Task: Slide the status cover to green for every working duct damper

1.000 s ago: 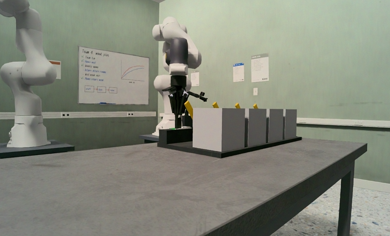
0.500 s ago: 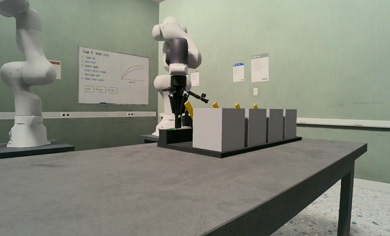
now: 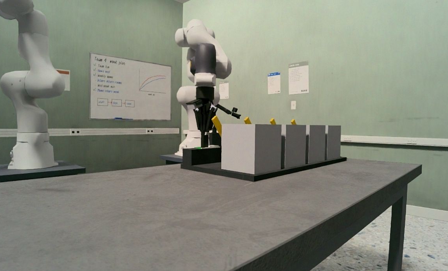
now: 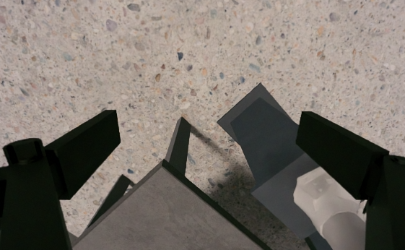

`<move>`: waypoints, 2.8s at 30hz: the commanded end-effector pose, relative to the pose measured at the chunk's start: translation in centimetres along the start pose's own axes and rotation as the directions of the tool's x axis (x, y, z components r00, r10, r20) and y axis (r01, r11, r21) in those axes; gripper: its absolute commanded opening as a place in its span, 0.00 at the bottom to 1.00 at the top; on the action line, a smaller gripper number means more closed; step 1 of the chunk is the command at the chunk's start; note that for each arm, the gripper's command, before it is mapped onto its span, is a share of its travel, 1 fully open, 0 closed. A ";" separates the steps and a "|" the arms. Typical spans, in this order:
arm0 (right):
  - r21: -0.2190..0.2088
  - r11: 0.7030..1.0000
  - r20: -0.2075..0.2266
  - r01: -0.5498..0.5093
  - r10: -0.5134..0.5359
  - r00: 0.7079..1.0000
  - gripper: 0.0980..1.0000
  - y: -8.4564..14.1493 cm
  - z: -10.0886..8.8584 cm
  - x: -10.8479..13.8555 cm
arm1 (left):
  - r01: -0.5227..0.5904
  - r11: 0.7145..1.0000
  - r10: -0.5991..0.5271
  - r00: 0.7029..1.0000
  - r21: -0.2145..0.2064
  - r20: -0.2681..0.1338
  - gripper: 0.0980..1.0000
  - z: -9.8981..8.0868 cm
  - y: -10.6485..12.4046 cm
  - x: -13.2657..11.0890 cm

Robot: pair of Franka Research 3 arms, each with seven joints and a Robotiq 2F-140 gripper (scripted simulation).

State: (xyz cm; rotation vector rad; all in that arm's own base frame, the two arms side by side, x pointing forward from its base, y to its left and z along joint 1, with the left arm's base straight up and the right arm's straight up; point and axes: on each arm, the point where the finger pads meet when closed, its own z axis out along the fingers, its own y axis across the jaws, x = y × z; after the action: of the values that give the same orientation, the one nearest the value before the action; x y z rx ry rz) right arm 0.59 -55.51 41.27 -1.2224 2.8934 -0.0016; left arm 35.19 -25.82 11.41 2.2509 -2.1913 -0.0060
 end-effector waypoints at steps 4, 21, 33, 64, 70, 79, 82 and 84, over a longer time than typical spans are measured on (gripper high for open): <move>-0.001 1.000 0.000 -0.004 0.004 1.000 1.00 0.1 0.0 0.0 | -0.002 1.000 0.002 1.000 0.003 -0.003 0.00 -0.1 -0.1 0.4; -0.001 1.000 0.000 -0.004 0.004 1.000 1.00 0.1 0.0 0.0 | -0.002 1.000 0.002 1.000 0.003 -0.003 0.00 -0.9 -0.1 0.6; -0.001 1.000 0.000 -0.004 0.004 1.000 1.00 0.1 0.0 0.0 | -0.002 1.000 0.002 1.000 0.003 -0.003 0.00 -3.6 -0.1 0.6; -0.001 1.000 0.000 -0.004 0.004 1.000 1.00 0.1 0.0 0.0 | -0.002 1.000 0.002 1.000 0.003 -0.003 1.00 -6.0 -0.1 0.5; -0.001 1.000 0.000 -0.004 0.004 1.000 1.00 0.1 0.0 0.0 | -0.002 1.000 0.002 1.000 0.003 -0.003 1.00 -7.1 -0.1 0.5; -0.001 1.000 0.000 -0.004 0.004 1.000 1.00 0.1 0.0 0.0 | -0.002 1.000 0.002 1.000 0.003 -0.003 1.00 -8.6 -0.1 0.5; -0.001 1.000 0.000 -0.004 0.004 1.000 1.00 0.1 0.0 0.0 | -0.002 1.000 0.002 1.000 0.003 -0.003 1.00 -8.6 -0.1 0.5; -0.001 1.000 0.000 -0.004 0.004 1.000 1.00 0.1 0.0 0.0 | -0.002 1.000 0.002 1.000 0.003 -0.003 1.00 -8.6 -0.1 0.5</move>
State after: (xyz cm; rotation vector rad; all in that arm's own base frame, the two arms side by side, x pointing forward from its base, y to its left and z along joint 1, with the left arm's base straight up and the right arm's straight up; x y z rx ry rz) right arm 0.59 -55.51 41.27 -1.2224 2.8934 -0.0016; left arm 35.63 -26.45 19.98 2.2590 -2.1897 0.0125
